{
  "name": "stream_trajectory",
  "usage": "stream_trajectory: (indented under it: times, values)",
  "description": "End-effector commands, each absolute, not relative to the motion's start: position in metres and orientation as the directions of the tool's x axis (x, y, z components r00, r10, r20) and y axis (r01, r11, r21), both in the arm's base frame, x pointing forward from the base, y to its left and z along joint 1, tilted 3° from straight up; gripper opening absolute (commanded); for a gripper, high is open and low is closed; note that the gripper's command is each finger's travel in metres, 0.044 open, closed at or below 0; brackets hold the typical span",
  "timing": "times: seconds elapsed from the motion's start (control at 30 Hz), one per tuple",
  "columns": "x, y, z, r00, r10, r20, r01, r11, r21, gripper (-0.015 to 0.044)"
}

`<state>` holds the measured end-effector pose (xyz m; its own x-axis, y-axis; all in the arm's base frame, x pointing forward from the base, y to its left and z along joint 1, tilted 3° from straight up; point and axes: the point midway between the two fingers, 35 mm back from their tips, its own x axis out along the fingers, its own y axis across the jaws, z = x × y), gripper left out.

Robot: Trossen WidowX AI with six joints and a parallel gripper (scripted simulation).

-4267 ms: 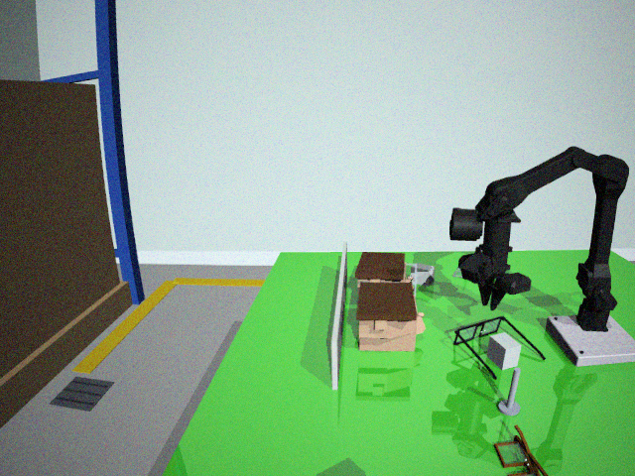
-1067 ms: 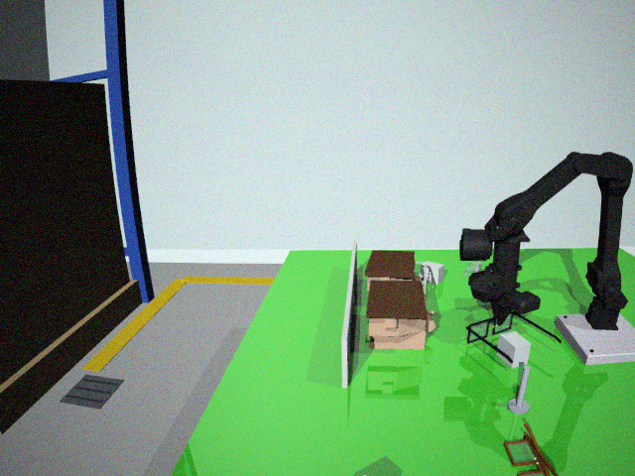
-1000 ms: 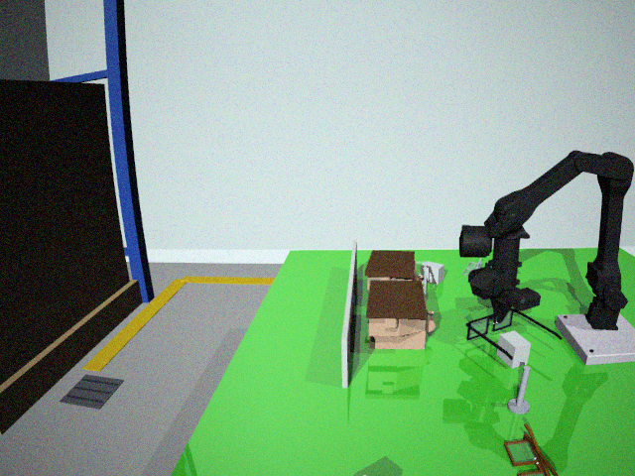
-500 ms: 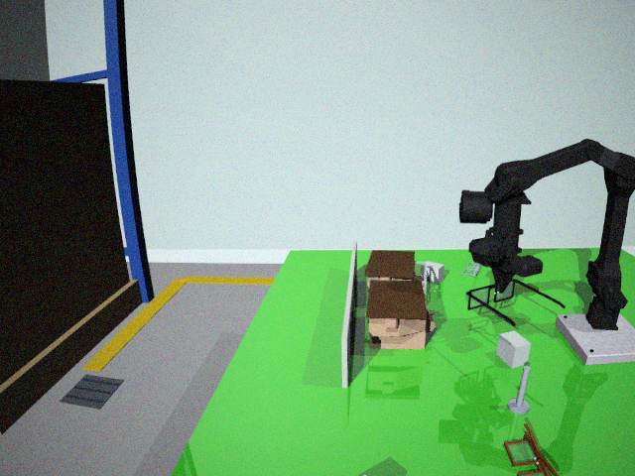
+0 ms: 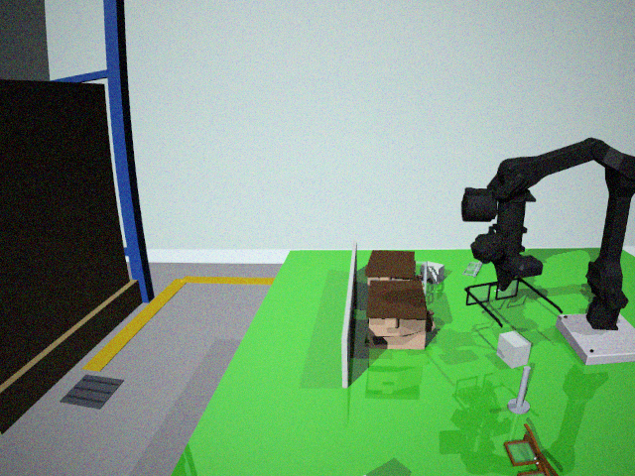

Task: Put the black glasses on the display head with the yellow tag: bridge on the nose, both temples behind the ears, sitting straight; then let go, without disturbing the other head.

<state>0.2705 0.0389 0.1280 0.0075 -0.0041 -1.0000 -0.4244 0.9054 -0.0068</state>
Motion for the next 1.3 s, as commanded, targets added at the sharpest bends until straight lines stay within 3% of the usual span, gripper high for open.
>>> stream_trajectory:
  times: [0.0,0.7,1.27]
  values:
    - [0.270,0.047,0.132,0.026,-0.039,-0.999,-0.333,0.942,-0.045,0.0000]
    - [0.261,0.092,0.146,0.133,-0.163,-0.978,0.151,0.978,-0.143,0.0000]
    - [0.249,0.128,0.160,0.258,-0.220,-0.941,0.519,0.853,-0.057,0.0000]
